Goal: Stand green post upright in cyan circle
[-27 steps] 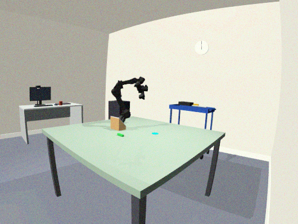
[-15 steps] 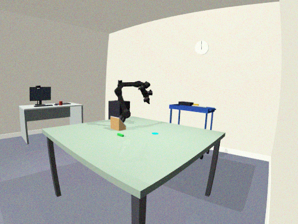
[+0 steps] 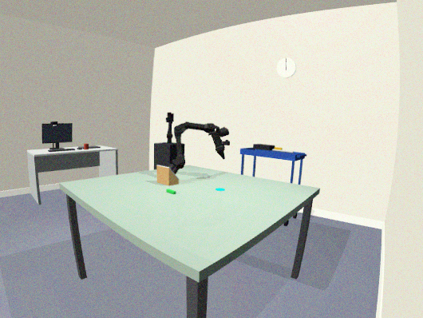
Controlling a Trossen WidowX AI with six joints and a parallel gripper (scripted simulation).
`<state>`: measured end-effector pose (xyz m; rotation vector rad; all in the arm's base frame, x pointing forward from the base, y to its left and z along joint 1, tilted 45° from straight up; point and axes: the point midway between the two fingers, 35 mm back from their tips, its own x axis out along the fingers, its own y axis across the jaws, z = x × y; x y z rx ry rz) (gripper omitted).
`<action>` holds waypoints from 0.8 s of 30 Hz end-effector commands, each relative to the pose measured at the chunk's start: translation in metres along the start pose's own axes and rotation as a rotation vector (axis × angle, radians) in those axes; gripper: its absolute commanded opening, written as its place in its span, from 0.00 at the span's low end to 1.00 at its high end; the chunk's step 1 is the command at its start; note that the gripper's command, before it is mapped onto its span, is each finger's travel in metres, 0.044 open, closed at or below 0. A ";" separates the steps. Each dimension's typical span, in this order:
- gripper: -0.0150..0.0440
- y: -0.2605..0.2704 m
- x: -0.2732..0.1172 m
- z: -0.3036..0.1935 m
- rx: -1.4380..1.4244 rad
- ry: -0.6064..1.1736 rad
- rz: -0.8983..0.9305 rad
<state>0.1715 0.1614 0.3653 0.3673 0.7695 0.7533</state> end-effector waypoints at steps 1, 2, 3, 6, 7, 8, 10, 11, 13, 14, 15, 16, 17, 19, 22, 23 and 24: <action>0.65 -0.034 0.019 0.011 0.000 0.034 -0.095; 0.65 -0.044 0.024 0.014 0.002 0.044 -0.120; 0.65 -0.054 0.028 0.016 0.005 0.055 -0.144; 0.65 -0.087 0.038 0.022 0.016 0.089 -0.213; 0.65 -0.098 0.041 0.024 0.021 0.102 -0.234; 0.65 -0.109 0.044 0.025 0.027 0.114 -0.254; 0.65 -0.133 0.047 0.027 0.039 0.141 -0.292; 0.65 -0.144 0.049 0.027 0.046 0.154 -0.309; 0.65 -0.168 0.050 0.027 0.061 0.182 -0.341; 0.65 -0.180 0.051 0.026 0.070 0.196 -0.356; 0.65 -0.192 0.051 0.025 0.079 0.210 -0.370; 0.65 -0.204 0.050 0.024 0.088 0.224 -0.382; 0.65 -0.215 0.050 0.023 0.098 0.238 -0.394; 0.65 -0.239 0.048 0.019 0.119 0.265 -0.414; 0.65 -0.273 0.042 0.010 0.154 0.308 -0.436; 0.65 -0.284 0.040 0.006 0.166 0.322 -0.441; 0.65 -0.295 0.038 0.002 0.179 0.336 -0.445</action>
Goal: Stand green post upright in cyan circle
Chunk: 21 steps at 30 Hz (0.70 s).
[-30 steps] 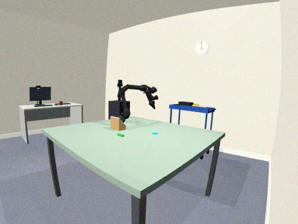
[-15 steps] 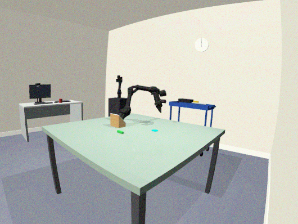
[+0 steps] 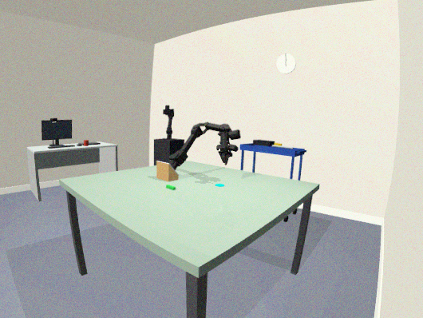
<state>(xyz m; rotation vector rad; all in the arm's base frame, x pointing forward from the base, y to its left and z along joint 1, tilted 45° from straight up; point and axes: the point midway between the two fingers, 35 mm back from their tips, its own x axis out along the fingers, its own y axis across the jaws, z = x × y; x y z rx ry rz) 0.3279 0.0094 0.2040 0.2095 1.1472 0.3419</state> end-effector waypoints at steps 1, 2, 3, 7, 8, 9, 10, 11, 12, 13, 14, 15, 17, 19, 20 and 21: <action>0.65 -0.039 0.013 -0.007 0.032 0.057 -0.011; 0.65 -0.050 0.016 -0.010 0.042 0.073 -0.013; 0.65 -0.061 0.019 -0.013 0.053 0.089 -0.013; 0.65 -0.103 0.030 -0.030 0.096 0.146 -0.004; 0.65 -0.113 0.032 -0.035 0.107 0.160 0.000; 0.65 -0.123 0.035 -0.040 0.118 0.173 0.006; 0.65 -0.133 0.037 -0.046 0.129 0.185 0.012; 0.65 -0.142 0.039 -0.052 0.140 0.196 0.020; 0.65 -0.152 0.041 -0.059 0.152 0.207 0.028; 0.65 -0.161 0.043 -0.065 0.163 0.218 0.037; 0.65 -0.169 0.045 -0.072 0.174 0.227 0.048; 0.65 -0.178 0.047 -0.080 0.186 0.236 0.058; 0.65 -0.193 0.050 -0.095 0.209 0.251 0.083; 0.65 -0.208 0.053 -0.111 0.232 0.263 0.110; 0.65 -0.215 0.055 -0.119 0.243 0.268 0.124; 0.65 -0.221 0.056 -0.128 0.254 0.272 0.140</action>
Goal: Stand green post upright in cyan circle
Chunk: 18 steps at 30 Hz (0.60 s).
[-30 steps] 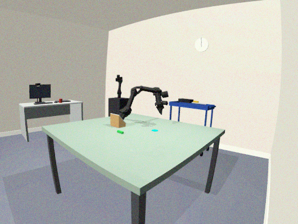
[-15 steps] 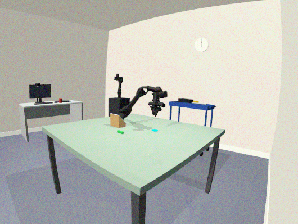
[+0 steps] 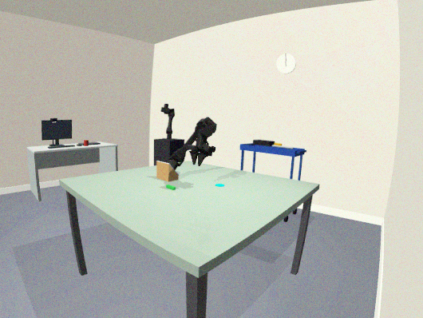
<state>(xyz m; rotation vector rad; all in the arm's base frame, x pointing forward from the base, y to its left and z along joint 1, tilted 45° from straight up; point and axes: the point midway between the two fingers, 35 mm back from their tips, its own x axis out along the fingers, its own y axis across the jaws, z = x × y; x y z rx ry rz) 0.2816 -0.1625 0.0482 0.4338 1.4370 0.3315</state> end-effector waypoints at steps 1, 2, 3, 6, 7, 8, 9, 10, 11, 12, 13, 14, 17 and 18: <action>0.65 -0.029 0.010 -0.022 0.030 0.019 0.058; 0.65 -0.037 0.012 -0.028 0.039 0.023 0.075; 0.65 -0.044 0.015 -0.035 0.048 0.025 0.093; 0.65 -0.065 0.024 -0.057 0.073 0.027 0.150; 0.65 -0.071 0.028 -0.064 0.081 0.025 0.170; 0.65 -0.076 0.031 -0.072 0.088 0.023 0.191; 0.65 -0.081 0.034 -0.079 0.096 0.020 0.211; 0.65 -0.086 0.037 -0.087 0.103 0.015 0.232; 0.65 -0.090 0.040 -0.094 0.109 0.011 0.250; 0.65 -0.092 0.042 -0.097 0.112 0.008 0.261; 0.65 -0.093 0.043 -0.099 0.113 0.007 0.264; 0.65 -0.093 0.043 -0.099 0.113 0.007 0.264; 0.65 -0.091 0.059 -0.096 0.113 0.007 0.263; 0.65 -0.089 0.070 -0.095 0.113 0.006 0.263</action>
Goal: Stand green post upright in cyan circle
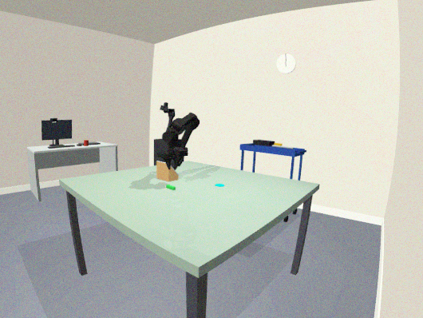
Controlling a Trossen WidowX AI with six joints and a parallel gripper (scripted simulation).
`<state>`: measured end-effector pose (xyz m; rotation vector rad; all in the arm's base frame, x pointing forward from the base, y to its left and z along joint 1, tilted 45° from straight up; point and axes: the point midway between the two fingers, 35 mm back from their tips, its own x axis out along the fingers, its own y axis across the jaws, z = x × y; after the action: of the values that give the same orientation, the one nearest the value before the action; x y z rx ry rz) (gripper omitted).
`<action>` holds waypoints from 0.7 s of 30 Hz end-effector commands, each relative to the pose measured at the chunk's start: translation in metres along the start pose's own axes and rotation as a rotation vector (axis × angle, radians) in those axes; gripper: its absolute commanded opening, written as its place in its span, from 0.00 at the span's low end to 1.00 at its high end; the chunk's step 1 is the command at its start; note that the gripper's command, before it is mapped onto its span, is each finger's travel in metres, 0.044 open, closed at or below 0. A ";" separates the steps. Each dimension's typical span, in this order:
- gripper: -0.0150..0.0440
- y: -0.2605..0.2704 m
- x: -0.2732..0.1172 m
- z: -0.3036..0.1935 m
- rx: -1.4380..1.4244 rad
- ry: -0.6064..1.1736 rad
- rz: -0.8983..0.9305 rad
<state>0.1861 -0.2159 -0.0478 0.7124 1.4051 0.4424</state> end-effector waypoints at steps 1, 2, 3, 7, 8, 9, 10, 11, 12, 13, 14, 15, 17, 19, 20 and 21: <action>0.65 0.002 0.034 0.003 -0.006 0.013 0.015; 0.65 0.002 0.045 0.003 -0.006 0.013 0.015; 0.65 0.002 0.056 0.003 -0.006 0.012 0.016; 0.65 0.006 0.099 0.000 -0.007 0.012 0.019; 0.65 0.007 0.107 -0.001 -0.008 0.012 0.020; 0.65 0.008 0.112 -0.002 -0.008 0.012 0.021; 0.65 0.008 0.114 -0.003 -0.008 0.012 0.021; 0.65 0.008 0.114 -0.003 -0.008 0.012 0.021; 0.65 0.008 0.114 -0.003 -0.008 0.012 0.021; 0.60 0.008 0.114 -0.003 -0.008 0.012 0.021; 0.56 0.008 0.114 -0.003 -0.008 0.012 0.021; 0.51 0.008 0.114 -0.003 -0.008 0.012 0.021; 0.43 0.008 0.114 -0.003 -0.008 0.012 0.021; 0.34 0.008 0.114 -0.003 -0.008 0.012 0.021; 0.29 0.008 0.114 -0.003 -0.008 0.012 0.021; 0.29 0.008 0.114 -0.003 -0.008 0.012 0.021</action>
<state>0.2008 -0.1358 -0.1254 0.7120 1.4056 0.4691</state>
